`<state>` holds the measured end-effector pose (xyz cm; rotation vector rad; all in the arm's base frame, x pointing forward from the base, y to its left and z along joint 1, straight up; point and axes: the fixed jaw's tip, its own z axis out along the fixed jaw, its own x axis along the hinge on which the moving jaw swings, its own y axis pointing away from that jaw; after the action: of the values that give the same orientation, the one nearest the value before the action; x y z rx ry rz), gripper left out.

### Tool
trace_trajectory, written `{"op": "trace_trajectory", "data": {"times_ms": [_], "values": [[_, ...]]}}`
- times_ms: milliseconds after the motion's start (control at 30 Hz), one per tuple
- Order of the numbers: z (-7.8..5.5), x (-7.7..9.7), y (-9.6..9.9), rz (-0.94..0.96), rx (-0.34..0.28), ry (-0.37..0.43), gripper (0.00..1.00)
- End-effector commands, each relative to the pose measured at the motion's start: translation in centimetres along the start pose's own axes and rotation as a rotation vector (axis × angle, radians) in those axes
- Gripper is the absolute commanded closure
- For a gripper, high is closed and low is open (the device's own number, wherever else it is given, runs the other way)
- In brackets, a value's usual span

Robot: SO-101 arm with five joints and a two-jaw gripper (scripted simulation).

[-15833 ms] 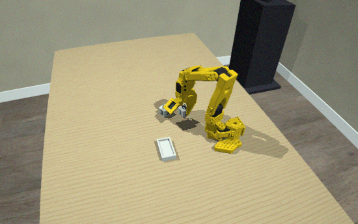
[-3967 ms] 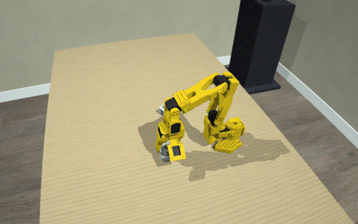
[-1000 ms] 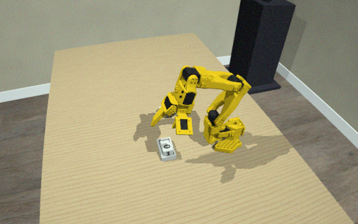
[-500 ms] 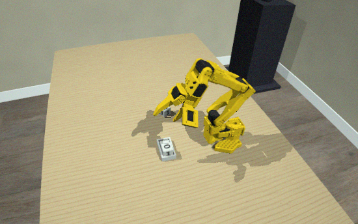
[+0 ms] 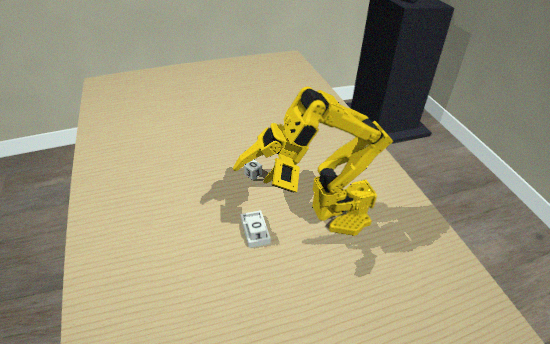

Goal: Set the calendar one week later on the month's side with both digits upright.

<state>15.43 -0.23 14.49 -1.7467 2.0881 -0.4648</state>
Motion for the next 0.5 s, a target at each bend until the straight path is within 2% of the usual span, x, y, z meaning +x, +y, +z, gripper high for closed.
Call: {"op": "trace_trajectory", "data": {"times_ms": [0, 233, 467], "values": [[-0.4, 0.2, -0.7, 0.063, 0.033, 0.005, 0.65], [-0.3, 1.5, -1.5, 0.317, 0.045, 0.046, 0.65], [-0.3, 3.5, -2.6, 0.675, 0.076, 0.100, 0.65]]}}
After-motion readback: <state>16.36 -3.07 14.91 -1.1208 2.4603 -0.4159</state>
